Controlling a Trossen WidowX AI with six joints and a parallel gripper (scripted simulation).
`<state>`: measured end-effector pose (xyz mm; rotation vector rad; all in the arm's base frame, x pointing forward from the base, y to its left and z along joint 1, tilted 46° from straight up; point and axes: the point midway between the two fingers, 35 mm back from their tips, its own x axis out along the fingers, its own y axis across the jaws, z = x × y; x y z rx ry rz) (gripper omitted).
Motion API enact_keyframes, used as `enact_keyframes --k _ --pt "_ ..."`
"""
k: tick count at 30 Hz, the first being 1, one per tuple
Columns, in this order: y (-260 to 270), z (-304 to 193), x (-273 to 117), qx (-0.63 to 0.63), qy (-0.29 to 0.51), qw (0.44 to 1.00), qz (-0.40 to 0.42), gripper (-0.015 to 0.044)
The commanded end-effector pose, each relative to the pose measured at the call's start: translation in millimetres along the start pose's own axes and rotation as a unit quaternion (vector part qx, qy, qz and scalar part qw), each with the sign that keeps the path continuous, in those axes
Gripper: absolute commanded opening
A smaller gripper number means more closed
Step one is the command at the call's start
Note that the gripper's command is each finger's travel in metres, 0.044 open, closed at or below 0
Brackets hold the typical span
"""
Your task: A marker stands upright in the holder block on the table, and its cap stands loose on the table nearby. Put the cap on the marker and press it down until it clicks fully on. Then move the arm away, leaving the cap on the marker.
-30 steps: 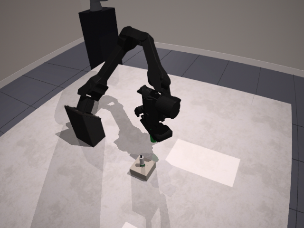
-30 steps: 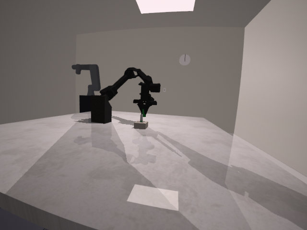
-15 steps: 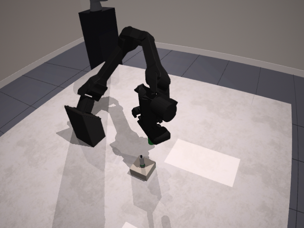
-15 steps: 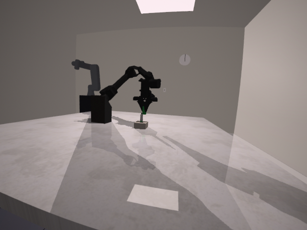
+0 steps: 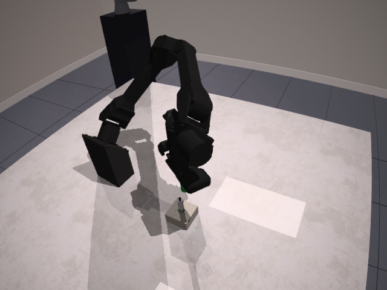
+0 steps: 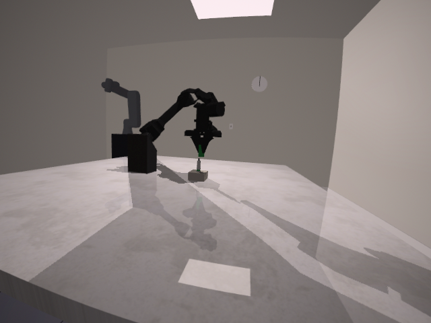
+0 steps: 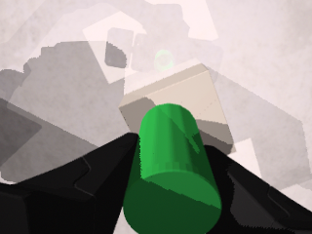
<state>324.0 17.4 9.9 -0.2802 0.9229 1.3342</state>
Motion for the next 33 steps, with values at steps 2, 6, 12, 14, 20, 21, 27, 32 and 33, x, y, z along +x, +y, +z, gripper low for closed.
enact_keyframes --k 2,6,12,14,20,21,27,32,33 --pt "-12 -19 -10 -0.005 0.0 1.0 0.001 0.0" --pt "-16 -27 -14 -0.008 -0.001 1.0 0.002 0.0" --pt "-16 -27 -10 -0.008 -0.001 1.0 0.002 0.0" --pt "-16 -27 -8 -0.008 -0.001 1.0 0.002 0.0" --pt "-16 -27 -3 -0.008 -0.001 1.0 0.002 0.0" --pt "-16 -27 -1 -0.008 -0.001 1.0 0.002 0.0" --pt "-17 -27 9 -0.008 -0.001 1.0 0.002 0.0" --pt "-17 -27 17 -0.008 -0.001 1.0 0.002 0.0" --pt "-17 -27 19 -0.008 -0.001 1.0 0.002 0.0"
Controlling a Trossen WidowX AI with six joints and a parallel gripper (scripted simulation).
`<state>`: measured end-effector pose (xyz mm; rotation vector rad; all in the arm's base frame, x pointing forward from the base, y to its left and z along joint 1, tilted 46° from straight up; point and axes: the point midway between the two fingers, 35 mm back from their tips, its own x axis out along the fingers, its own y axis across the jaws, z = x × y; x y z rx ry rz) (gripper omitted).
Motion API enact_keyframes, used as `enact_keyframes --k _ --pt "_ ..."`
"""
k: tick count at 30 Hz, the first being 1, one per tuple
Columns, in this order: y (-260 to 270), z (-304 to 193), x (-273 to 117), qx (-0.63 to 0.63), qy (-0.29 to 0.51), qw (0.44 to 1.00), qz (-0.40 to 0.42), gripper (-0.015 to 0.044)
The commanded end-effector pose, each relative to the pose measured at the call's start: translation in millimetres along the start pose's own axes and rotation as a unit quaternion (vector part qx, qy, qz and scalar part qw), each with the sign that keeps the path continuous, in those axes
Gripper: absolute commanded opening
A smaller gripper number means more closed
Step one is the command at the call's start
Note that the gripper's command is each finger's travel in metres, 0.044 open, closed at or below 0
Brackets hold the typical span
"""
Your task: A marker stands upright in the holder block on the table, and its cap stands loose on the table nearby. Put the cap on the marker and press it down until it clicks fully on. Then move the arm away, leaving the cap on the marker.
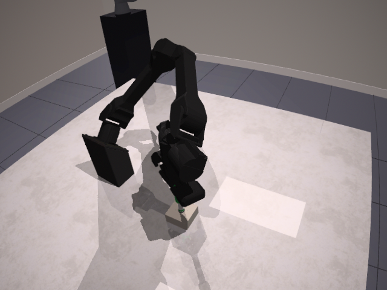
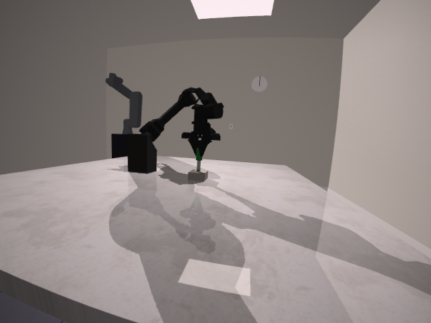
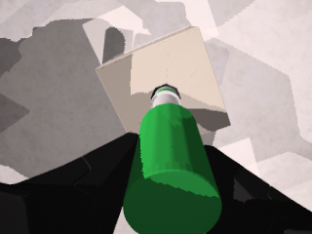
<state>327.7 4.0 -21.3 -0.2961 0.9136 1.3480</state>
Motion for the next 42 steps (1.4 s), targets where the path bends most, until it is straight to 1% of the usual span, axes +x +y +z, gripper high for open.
enact_keyframes --k 1,18,28,42 --pt "0 0 8 0.003 -0.003 1.0 -0.001 0.0" --pt "1 0 35 0.002 -0.004 1.0 0.0 0.0" --pt "1 0 36 0.002 -0.004 1.0 0.0 0.0" --pt "1 0 35 0.001 -0.001 1.0 0.001 0.0368"
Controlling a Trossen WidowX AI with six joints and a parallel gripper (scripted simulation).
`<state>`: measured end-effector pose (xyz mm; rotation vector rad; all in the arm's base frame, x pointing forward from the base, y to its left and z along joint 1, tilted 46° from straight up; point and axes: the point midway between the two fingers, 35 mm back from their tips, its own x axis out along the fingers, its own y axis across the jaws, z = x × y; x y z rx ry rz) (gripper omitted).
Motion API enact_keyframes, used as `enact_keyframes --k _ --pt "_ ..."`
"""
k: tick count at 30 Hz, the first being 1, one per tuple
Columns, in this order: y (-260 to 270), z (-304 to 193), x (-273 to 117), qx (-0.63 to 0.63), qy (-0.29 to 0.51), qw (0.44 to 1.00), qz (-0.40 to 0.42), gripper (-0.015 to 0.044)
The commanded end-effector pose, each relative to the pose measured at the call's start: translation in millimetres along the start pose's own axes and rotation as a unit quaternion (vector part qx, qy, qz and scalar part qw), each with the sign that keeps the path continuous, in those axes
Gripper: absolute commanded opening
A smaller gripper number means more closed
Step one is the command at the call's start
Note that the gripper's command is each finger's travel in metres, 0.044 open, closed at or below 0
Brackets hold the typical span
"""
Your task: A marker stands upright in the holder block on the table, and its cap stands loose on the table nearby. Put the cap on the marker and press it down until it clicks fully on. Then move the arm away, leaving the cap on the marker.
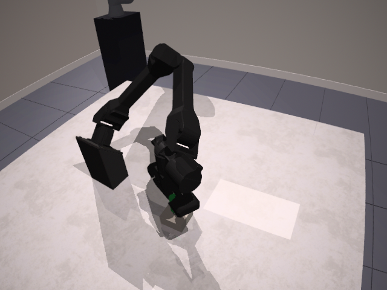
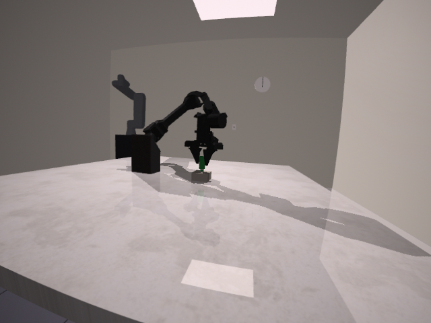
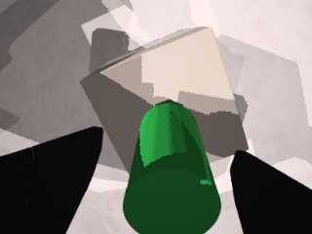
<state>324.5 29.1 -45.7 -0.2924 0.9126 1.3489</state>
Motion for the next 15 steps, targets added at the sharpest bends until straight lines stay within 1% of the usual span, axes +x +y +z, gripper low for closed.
enact_keyframes --k 1,3,6,7,10,11,15 --pt "0 0 0 0.0 0.0 1.0 0.0 0.0394" --pt "0 0 0 0.0 0.0 1.0 0.0 0.044" --pt "0 0 -3 0.0 0.0 1.0 0.0 0.044" --pt "-2 0 -12 0.0 0.001 1.0 -0.001 0.044" --pt "-2 -1 -63 0.0 0.002 1.0 -0.001 0.044" --pt "-1 -1 -72 0.0 0.002 1.0 -0.001 0.044" --pt "0 -1 -75 0.0 0.002 1.0 -0.001 0.044"
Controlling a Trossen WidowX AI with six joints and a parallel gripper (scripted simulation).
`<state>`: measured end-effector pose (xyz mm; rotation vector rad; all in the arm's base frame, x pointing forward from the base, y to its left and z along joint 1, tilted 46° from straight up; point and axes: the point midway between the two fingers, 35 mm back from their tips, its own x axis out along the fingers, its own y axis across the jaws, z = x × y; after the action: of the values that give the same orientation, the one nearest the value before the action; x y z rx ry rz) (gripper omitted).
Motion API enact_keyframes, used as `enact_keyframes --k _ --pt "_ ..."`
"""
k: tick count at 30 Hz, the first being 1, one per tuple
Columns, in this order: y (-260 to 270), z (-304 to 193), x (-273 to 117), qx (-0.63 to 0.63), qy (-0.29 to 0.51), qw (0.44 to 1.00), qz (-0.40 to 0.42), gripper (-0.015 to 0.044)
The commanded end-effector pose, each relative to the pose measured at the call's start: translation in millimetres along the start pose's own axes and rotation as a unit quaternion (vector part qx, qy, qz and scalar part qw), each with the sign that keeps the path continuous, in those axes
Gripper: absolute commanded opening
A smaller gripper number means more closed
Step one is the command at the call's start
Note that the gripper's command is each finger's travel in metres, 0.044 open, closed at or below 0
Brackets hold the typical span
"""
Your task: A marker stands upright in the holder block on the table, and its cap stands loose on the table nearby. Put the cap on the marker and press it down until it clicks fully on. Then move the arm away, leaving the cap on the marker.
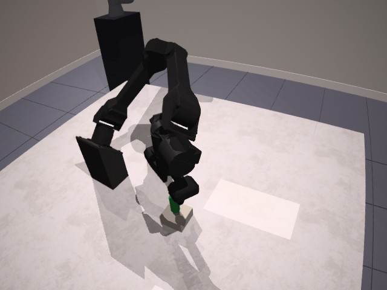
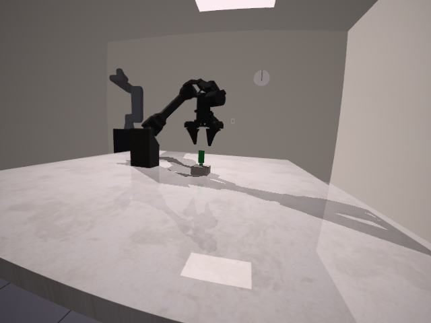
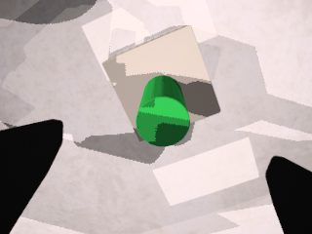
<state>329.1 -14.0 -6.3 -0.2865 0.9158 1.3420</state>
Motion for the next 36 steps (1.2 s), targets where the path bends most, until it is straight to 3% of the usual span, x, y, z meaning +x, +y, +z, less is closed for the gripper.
enact_keyframes --k 1,3,5,10,15,20,36 --pt "2 1 -17 -0.004 0.002 1.0 0.001 0.044" --pt "2 1 -17 -0.004 0.002 1.0 0.001 0.044" --pt "2 1 -16 0.026 0.002 1.0 0.001 0.0387" --pt "2 1 -12 0.246 0.001 0.969 0.0 0.0256" --pt "2 2 -8 0.455 0.0 0.891 0.0 0.0125" --pt "2 2 -8 0.481 0.0 0.877 0.0 0.0" --pt "2 2 -6 0.481 0.0 0.877 0.0 0.0"
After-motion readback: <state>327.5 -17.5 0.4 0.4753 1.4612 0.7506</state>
